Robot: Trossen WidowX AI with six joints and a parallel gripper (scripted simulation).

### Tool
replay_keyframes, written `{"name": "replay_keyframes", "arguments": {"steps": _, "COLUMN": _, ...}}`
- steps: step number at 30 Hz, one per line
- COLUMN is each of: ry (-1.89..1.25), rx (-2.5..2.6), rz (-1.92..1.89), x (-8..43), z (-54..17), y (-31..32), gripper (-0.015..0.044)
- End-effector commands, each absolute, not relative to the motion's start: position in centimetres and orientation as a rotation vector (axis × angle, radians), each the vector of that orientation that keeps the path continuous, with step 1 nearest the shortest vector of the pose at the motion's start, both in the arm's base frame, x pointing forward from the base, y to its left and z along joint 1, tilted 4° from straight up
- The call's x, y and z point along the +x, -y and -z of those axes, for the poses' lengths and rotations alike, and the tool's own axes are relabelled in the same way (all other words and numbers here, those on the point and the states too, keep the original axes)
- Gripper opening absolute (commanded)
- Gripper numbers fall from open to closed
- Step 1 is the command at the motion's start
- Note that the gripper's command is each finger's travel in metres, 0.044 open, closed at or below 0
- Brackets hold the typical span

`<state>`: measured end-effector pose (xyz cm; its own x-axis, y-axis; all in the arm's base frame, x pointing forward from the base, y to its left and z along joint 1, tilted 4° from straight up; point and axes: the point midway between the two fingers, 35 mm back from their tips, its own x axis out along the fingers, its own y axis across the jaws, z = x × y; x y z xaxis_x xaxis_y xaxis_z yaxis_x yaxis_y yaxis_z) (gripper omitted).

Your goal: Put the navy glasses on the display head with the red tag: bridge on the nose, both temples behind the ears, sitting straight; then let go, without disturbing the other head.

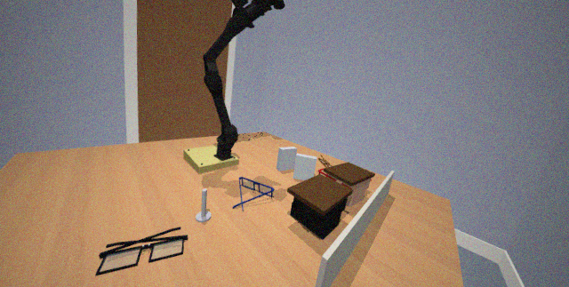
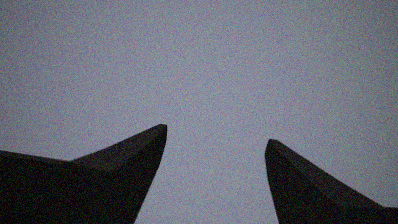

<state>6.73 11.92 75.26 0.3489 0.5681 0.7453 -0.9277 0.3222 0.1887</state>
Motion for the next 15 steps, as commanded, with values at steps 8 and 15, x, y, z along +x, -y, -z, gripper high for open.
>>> {"name": "replay_keyframes", "arguments": {"steps": 8, "ry": 0.357, "rx": 0.213, "rz": -0.754, "x": 18.6, "z": -64.9, "y": -19.2, "gripper": 0.02}}
{"name": "replay_keyframes", "arguments": {"steps": 15, "ry": 0.124, "rx": -0.032, "rz": -0.567, "x": 26.6, "z": -56.1, "y": -18.8, "gripper": 0.02}}
